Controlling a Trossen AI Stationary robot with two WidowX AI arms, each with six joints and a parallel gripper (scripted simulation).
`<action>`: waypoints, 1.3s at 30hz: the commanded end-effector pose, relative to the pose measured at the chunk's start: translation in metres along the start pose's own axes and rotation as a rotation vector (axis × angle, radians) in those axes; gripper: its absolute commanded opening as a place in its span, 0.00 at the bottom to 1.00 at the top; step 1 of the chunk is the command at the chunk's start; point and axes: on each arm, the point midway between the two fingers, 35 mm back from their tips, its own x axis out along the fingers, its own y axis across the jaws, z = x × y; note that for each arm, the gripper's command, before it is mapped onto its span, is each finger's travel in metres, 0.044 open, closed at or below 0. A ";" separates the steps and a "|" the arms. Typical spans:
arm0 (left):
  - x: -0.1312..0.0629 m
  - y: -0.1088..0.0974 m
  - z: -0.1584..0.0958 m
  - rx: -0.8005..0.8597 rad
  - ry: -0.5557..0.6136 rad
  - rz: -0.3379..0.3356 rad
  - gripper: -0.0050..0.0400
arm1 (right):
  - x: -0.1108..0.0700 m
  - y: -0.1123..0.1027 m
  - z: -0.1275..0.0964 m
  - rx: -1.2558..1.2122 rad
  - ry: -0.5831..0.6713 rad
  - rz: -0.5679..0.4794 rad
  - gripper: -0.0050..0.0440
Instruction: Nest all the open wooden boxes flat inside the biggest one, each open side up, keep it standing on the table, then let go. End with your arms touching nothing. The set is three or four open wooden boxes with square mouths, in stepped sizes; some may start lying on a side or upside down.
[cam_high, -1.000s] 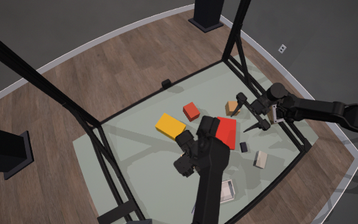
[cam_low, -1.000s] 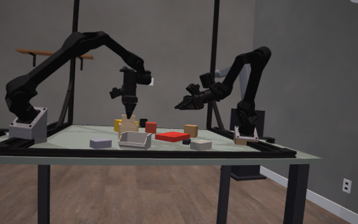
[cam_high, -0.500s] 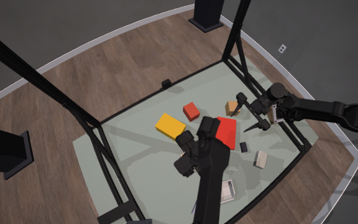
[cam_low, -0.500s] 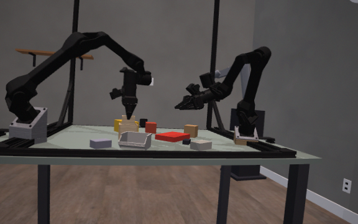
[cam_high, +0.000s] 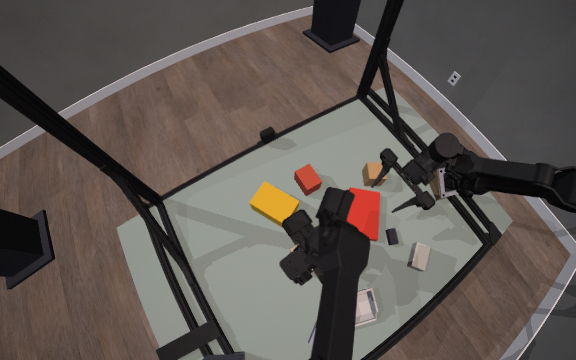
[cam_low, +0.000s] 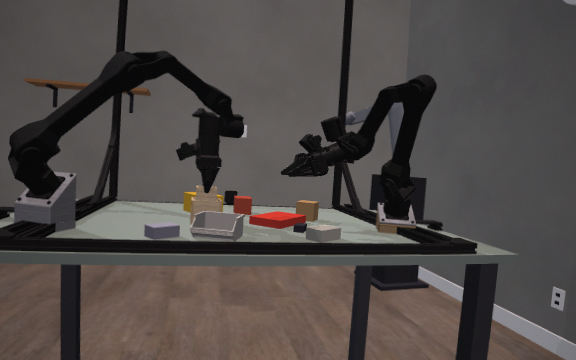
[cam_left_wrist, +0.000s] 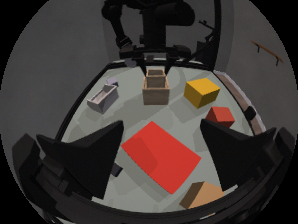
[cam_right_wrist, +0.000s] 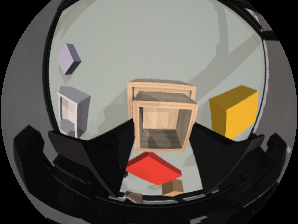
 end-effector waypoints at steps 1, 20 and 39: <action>0.000 0.000 -0.001 0.002 0.001 0.001 1.00 | 0.000 0.000 0.000 0.000 0.000 0.000 0.44; 0.000 0.000 -0.001 0.002 0.001 0.001 1.00 | 0.000 0.000 0.000 0.000 0.000 0.000 0.92; 0.000 0.000 -0.001 0.002 0.001 0.001 1.00 | -0.010 0.000 -0.001 0.835 0.000 0.001 0.92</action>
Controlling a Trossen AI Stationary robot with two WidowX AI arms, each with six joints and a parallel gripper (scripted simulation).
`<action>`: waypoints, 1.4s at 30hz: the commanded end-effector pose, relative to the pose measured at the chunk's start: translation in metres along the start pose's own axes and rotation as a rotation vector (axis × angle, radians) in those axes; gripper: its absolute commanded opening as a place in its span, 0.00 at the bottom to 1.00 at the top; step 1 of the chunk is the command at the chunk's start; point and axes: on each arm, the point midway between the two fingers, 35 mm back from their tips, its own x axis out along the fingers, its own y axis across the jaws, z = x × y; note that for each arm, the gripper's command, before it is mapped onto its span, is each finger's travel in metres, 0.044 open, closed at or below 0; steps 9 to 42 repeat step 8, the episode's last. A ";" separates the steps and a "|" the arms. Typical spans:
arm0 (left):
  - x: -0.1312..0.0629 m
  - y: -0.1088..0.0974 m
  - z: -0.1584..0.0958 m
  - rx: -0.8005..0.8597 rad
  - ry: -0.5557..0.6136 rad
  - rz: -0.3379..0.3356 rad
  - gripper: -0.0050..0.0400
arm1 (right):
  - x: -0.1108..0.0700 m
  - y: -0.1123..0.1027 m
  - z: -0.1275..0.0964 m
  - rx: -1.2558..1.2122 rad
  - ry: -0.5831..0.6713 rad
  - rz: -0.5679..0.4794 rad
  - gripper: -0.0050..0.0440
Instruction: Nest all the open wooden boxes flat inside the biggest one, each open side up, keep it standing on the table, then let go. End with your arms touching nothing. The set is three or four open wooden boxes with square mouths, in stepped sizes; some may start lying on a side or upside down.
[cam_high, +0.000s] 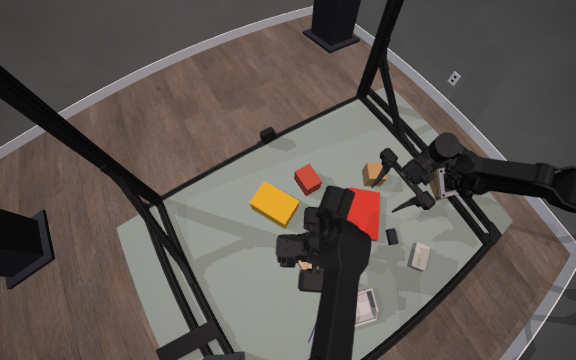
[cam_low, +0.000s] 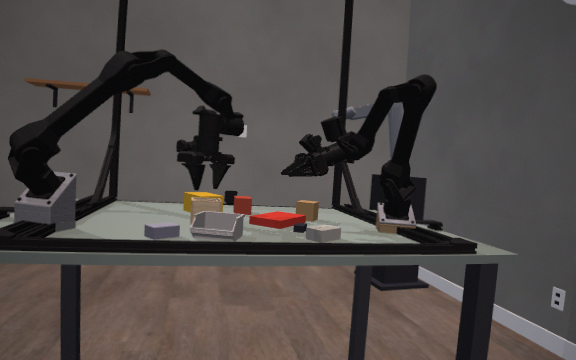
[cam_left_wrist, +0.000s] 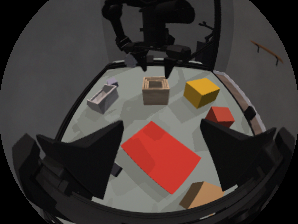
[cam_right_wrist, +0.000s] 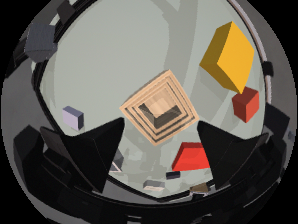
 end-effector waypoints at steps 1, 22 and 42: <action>0.000 0.001 -0.001 0.002 0.002 0.002 1.00 | -0.004 -0.001 -0.001 0.214 -0.002 -0.003 0.92; 0.000 0.001 -0.001 0.002 0.002 0.002 1.00 | -0.009 -0.001 -0.001 0.665 -0.002 -0.002 0.92; 0.000 0.001 -0.001 0.002 0.002 0.002 1.00 | -0.009 -0.001 -0.001 0.665 -0.002 -0.002 0.92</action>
